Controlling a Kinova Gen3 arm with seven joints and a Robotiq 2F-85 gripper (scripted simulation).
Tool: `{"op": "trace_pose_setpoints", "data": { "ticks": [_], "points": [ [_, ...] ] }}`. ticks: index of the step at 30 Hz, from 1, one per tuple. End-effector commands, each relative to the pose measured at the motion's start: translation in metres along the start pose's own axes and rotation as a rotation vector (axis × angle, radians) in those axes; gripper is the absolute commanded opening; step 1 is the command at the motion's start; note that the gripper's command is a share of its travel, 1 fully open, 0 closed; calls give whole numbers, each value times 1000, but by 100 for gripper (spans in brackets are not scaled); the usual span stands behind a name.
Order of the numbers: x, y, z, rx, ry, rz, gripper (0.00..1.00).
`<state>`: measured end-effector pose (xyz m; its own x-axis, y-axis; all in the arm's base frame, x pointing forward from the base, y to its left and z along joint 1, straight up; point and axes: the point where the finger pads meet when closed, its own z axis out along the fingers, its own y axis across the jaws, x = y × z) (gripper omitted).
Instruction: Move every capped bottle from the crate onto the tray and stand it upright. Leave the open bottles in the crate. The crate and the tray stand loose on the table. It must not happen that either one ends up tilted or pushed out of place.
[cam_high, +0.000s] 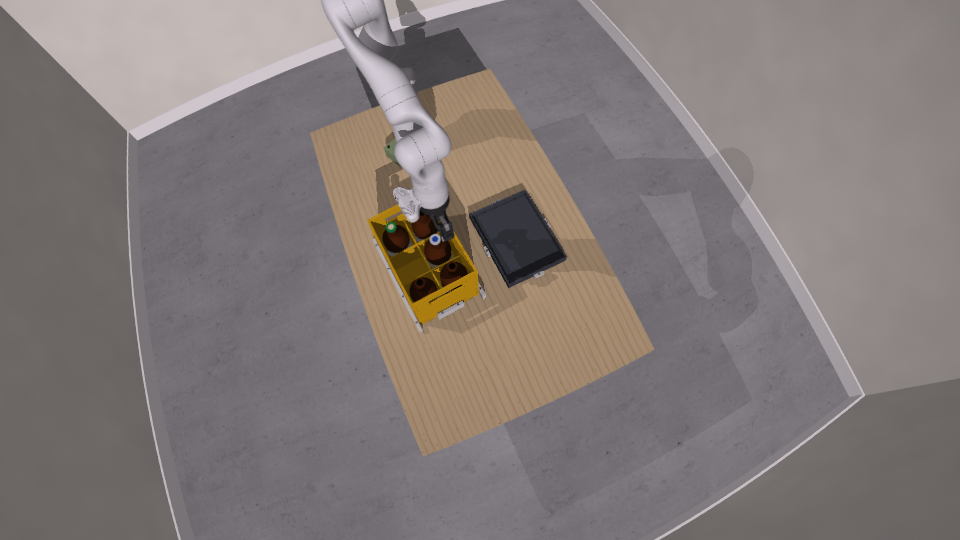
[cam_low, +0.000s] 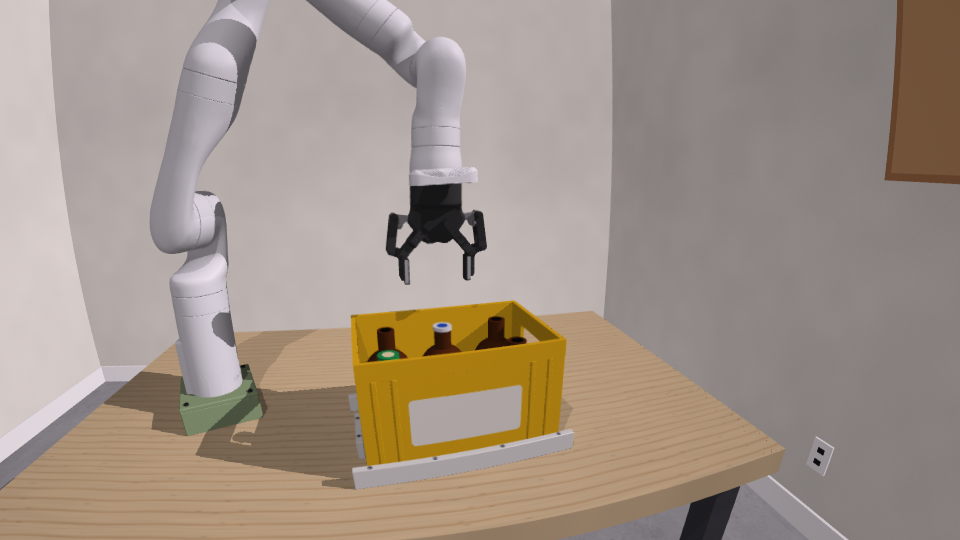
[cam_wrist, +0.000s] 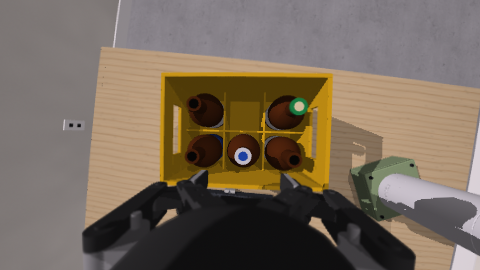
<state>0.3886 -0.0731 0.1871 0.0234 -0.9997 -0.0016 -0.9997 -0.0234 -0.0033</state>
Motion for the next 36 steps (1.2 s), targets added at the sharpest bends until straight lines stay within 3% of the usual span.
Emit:
{"op": "trace_pose_setpoints", "data": {
  "ticks": [1,36],
  "points": [
    [-4,-1,-1,5,0,-1,100],
    [-6,-2,-1,3,1,-6,100]
  ]
}}
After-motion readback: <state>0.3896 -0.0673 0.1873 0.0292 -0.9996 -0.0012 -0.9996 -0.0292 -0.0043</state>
